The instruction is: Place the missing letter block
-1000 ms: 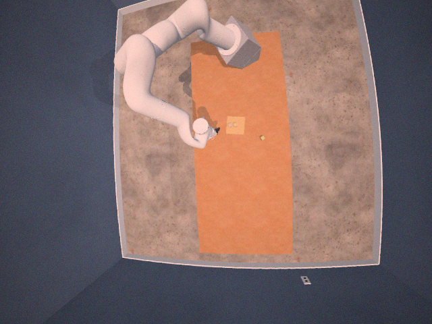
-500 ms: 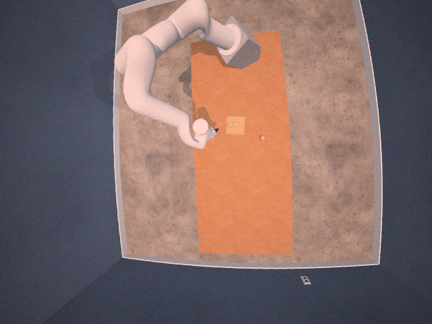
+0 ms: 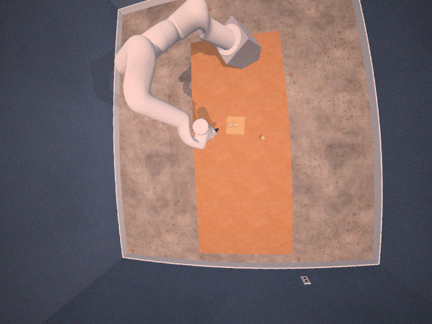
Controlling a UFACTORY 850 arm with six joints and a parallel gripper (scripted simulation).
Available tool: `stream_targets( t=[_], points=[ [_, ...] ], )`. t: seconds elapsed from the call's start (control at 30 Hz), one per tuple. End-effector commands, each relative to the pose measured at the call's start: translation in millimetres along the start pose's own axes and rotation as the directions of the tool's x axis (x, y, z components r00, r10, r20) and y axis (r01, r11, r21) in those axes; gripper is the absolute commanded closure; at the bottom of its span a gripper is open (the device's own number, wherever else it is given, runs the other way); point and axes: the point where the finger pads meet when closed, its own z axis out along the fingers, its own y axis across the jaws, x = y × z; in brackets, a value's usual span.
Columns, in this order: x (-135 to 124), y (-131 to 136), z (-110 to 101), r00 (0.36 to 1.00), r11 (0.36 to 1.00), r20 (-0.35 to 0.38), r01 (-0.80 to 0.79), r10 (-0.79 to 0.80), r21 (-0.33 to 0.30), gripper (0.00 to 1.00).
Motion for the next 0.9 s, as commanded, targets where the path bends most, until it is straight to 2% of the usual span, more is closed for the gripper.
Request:
stream_targets(
  t=[0.0, 0.53, 0.87],
  points=[
    [-0.7, -0.5, -0.6, 1.0, 1.0, 0.001, 0.0, 0.0, 0.001, 0.37],
    [-0.7, -0.6, 0.8, 1.0, 1.0, 0.001, 0.0, 0.0, 0.001, 0.37],
    [-0.8, -0.7, 9.0, 1.0, 1.0, 0.001, 0.0, 0.0, 0.001, 0.37]
  ],
)
